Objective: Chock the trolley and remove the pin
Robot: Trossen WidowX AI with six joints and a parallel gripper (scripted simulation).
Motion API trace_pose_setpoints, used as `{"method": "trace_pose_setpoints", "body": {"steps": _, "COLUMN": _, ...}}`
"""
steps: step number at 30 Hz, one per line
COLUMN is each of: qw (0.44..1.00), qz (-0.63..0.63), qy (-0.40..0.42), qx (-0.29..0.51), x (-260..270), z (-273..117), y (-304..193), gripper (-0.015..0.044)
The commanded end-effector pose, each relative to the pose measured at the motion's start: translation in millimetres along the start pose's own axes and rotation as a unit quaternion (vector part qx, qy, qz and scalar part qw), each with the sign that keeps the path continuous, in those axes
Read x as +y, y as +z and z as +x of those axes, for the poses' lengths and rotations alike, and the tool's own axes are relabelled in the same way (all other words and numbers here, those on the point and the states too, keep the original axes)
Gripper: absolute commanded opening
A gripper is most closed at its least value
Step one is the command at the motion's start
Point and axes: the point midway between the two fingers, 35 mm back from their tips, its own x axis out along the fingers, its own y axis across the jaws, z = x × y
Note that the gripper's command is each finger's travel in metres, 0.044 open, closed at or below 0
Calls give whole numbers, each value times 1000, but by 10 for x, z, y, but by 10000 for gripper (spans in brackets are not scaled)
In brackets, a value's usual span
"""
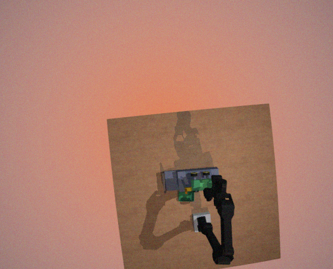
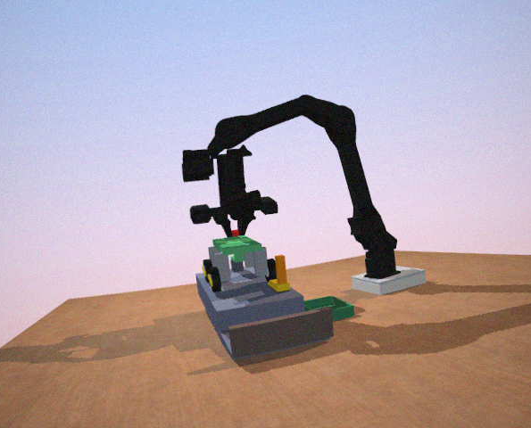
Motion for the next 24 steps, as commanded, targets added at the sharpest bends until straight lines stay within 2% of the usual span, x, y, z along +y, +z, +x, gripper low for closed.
{"method": "trace_pose_setpoints", "body": {"steps": 1, "qw": 1000, "qz": 3, "qy": -5, "qx": 1, "x": 1, "z": -57, "y": -13, "gripper": 0}}
{"method": "trace_pose_setpoints", "body": {"steps": 24, "qw": 1000, "qz": 3, "qy": -5, "qx": 1, "x": 0, "z": -119, "y": -16, "gripper": 0}}
